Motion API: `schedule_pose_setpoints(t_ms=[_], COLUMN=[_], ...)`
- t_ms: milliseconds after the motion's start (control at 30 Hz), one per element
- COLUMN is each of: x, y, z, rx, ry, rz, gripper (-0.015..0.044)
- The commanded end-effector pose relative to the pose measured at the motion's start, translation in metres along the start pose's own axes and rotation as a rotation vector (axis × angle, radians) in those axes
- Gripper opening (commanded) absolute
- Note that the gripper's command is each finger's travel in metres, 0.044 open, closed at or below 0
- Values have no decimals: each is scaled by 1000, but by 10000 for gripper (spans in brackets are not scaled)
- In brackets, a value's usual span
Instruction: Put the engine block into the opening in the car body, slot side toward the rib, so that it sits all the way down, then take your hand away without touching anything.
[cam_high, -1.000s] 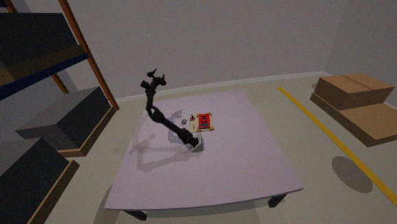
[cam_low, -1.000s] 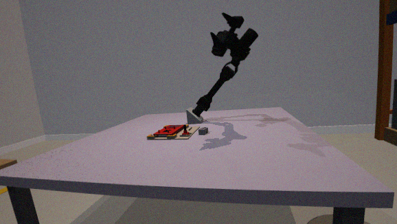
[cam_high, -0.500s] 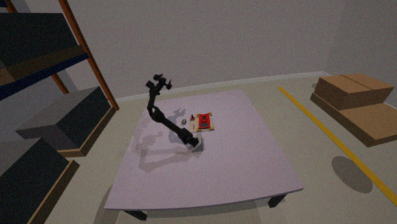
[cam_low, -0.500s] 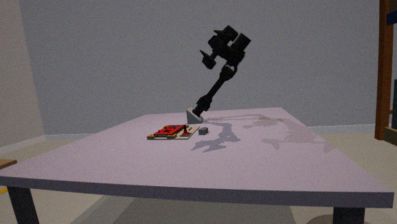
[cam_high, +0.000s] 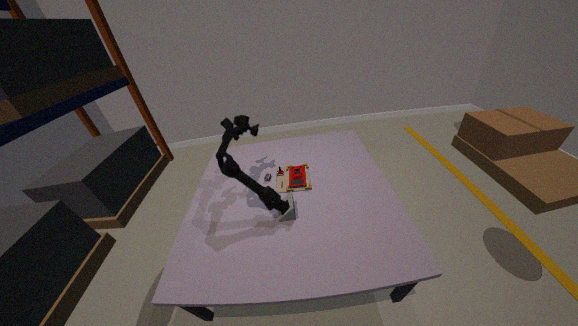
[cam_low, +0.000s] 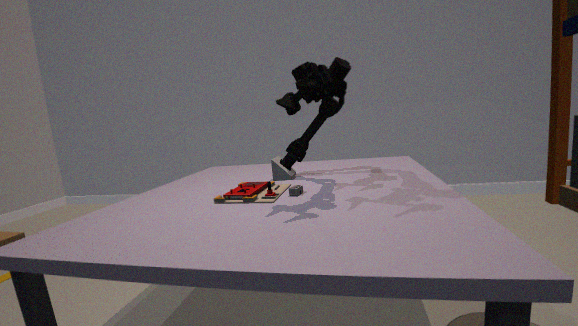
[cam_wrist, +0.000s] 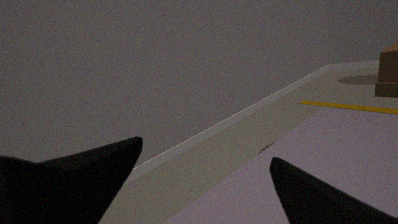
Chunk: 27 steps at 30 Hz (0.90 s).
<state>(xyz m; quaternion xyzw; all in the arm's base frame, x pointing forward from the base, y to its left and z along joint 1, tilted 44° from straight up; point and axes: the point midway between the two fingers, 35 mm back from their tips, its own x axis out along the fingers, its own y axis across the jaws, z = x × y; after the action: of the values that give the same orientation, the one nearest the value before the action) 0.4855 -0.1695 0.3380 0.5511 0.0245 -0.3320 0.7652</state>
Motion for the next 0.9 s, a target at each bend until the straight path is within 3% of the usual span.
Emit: schedule_pose_setpoints(t_ms=[0,433,867], x=[5,9,-11], y=[-18,-85,-150], z=[-10,-52,-93], rx=[-75,-354,-558], ry=[63,365,738], rz=[-49,-200,-278], gripper=[440,440,440])
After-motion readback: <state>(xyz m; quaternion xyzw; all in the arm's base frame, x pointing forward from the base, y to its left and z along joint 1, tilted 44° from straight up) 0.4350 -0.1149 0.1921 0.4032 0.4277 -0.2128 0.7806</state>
